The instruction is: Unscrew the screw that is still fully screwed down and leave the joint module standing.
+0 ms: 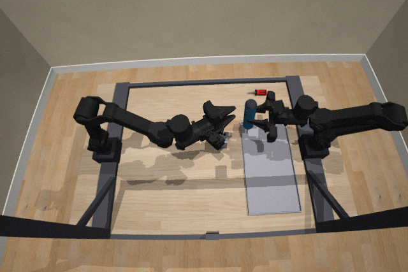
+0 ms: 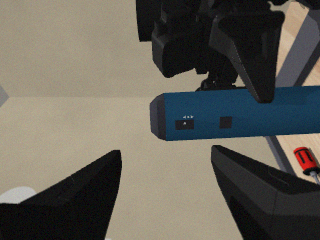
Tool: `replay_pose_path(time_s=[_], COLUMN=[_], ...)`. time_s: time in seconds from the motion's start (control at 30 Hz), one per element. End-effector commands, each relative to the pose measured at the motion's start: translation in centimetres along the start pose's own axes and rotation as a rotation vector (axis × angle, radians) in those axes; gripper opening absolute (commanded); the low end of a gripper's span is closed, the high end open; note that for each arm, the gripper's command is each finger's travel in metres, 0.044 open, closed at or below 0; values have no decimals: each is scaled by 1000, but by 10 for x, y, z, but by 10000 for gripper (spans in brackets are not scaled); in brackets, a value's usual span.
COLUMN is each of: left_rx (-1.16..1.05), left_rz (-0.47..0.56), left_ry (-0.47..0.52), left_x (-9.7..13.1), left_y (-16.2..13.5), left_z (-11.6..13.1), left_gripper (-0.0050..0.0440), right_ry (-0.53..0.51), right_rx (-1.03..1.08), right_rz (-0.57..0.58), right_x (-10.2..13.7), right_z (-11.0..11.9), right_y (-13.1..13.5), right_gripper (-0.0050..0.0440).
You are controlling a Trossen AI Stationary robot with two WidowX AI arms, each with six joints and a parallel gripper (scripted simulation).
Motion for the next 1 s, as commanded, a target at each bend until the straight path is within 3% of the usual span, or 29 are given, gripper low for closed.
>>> replay_pose_path(time_s=[0.0,0.57,0.77,0.93,0.97], left_rx=[25,25,24,21,21], left_rz=[-28,-30,-31,-25,-25], left_ry=[-8,-9,-8,-8,-8], left_x=[-15,-44,-45,-43,-43], left_y=[12,14,14,12,12], left_z=[-3,-3,-4,-3,-3], left_gripper=[250,250,250,130,130], right_ry=[-68,-68,-68,-68,-68], right_rx=[8,8,8,8,8], right_rz=[8,8,8,8,8], right_x=[-1,-1,-1,-1,-1], right_z=[-18,-18,-18,-18,-18], right_y=[-3,-3,-3,-3,-3], right_gripper=[163,163,163,163,163])
Point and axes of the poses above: on each arm, the point midway between the two fingers, 35 mm back from their tips, its own x axis back along the fingers, its own y axis across the jaws, z = x × y, the point moved 10 cm from there along x, back along the fingers, and after that the axes turned 10 degrees about x, right-handed, at the moved point
